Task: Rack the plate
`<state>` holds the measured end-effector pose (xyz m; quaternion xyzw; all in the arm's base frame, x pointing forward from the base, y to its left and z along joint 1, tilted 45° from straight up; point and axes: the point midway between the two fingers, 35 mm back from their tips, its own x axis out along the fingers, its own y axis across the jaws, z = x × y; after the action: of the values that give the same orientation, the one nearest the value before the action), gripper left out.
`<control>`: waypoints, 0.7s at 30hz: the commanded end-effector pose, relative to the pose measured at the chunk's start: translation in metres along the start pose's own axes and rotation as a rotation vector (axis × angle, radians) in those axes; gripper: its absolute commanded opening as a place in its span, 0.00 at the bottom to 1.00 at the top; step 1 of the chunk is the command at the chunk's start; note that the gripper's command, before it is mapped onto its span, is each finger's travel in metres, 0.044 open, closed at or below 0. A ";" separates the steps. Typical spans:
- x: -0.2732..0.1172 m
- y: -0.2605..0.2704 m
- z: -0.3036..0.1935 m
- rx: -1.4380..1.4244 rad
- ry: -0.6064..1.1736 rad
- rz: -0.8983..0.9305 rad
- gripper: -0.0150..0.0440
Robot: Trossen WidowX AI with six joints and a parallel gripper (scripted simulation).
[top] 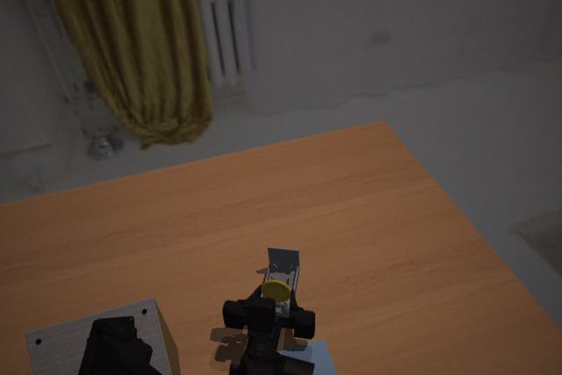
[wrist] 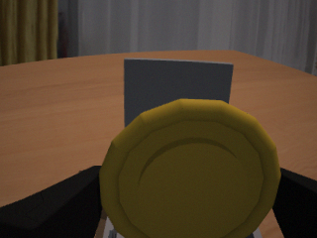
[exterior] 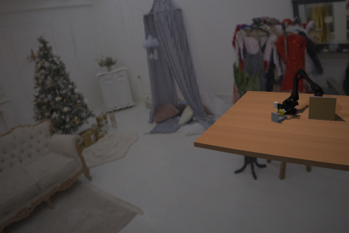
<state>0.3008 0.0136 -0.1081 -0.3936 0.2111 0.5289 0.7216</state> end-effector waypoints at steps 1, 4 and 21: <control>0.000 -0.001 0.002 -0.002 0.000 -0.001 0.25; 0.000 -0.001 0.002 -0.002 0.000 -0.001 0.25; 0.000 0.000 0.001 -0.004 -0.001 0.001 0.88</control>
<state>0.3007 0.0147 -0.1073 -0.3947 0.2100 0.5298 0.7207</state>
